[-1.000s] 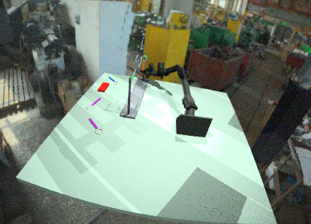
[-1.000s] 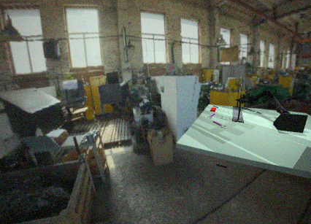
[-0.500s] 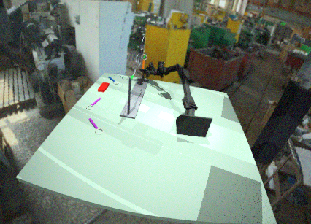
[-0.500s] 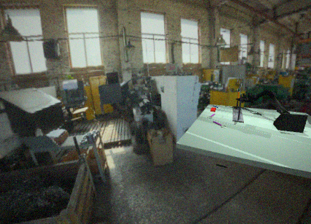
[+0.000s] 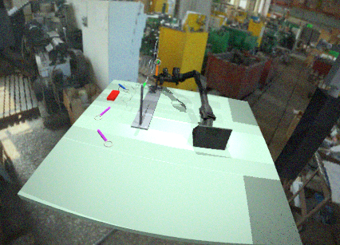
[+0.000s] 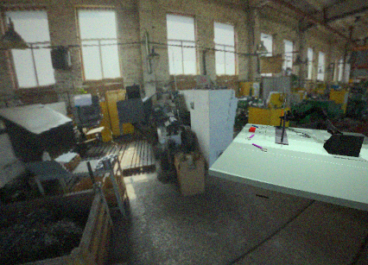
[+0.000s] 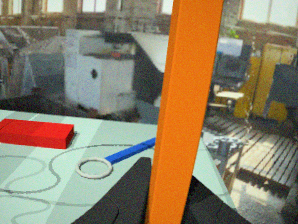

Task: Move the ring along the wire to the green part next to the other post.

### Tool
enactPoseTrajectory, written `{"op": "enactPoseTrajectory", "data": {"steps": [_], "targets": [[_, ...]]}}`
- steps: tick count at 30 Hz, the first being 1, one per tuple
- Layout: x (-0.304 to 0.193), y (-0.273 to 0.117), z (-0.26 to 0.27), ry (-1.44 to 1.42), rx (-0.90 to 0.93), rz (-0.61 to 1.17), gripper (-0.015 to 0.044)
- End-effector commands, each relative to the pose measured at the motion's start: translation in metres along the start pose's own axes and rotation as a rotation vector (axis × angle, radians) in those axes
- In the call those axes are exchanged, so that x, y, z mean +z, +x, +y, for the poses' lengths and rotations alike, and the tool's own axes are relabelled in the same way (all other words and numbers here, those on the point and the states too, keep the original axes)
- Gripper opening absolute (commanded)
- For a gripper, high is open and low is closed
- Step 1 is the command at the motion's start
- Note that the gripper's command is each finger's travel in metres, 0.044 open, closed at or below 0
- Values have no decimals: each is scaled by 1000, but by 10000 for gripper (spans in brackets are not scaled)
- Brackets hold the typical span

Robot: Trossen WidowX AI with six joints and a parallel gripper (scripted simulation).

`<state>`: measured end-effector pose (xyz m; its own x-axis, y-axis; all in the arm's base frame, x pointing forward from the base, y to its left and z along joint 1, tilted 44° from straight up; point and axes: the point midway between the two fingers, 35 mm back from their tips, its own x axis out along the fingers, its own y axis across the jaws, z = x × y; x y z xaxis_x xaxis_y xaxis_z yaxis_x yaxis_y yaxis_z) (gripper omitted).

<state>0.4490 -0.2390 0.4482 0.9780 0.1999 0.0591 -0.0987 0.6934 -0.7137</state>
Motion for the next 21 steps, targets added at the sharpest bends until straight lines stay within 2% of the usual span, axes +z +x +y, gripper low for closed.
{"op": "enactPoseTrajectory", "data": {"steps": [1, 13, 21], "targets": [[2, -1, -1, -6, -2, -1, -150], [2, -2, 5, -5, -2, 10, -150], [4, -18, 12, -4, -3, 143, -150]]}}
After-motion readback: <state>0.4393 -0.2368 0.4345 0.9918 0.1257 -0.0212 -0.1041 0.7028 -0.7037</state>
